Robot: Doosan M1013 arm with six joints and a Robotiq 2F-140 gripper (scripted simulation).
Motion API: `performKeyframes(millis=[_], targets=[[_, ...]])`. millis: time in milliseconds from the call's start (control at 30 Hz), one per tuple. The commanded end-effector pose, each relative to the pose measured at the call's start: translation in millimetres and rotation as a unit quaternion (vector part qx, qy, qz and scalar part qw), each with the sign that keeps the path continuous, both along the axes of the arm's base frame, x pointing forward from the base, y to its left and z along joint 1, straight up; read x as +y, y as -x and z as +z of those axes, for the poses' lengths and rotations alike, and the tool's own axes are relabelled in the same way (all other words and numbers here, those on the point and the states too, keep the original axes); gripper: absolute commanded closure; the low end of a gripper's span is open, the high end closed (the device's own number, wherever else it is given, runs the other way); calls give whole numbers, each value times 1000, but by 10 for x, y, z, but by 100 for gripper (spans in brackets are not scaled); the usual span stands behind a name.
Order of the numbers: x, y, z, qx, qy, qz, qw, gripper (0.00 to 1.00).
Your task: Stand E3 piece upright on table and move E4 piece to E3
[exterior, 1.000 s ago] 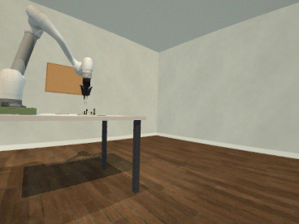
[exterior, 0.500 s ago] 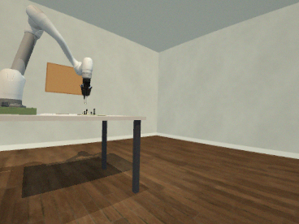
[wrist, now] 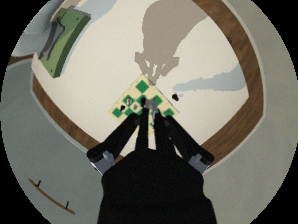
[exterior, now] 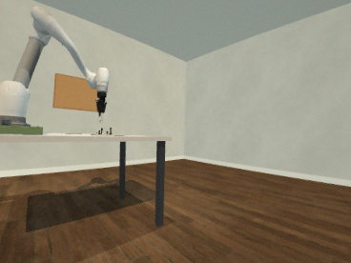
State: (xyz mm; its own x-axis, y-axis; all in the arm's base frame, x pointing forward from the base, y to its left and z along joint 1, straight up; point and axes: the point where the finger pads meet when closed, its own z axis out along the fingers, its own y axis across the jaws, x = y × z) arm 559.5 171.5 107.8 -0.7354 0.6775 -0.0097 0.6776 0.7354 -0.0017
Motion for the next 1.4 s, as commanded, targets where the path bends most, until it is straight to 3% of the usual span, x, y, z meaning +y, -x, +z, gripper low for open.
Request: performKeyframes(millis=[0,200,367,533,600,633,700,833,1100,1167,1200,1267,1367], targets=[[0,-9,2,2,-4,72,997,100],[2,-30,3,2,-3,226,974,100],[5,-56,6,2,0,371,929,100],[7,-86,8,3,7,500,866,100],[7,-86,8,3,7,500,866,100],[8,-92,8,3,7,570,822,100],[9,-105,9,4,10,607,795,100],[11,-132,11,6,16,693,720,100],[16,-189,15,12,27,839,543,100],[16,-189,15,12,27,839,543,100],[16,-196,16,15,29,881,472,100],[17,-210,17,17,32,902,431,100],[19,-231,18,20,35,935,352,100]])
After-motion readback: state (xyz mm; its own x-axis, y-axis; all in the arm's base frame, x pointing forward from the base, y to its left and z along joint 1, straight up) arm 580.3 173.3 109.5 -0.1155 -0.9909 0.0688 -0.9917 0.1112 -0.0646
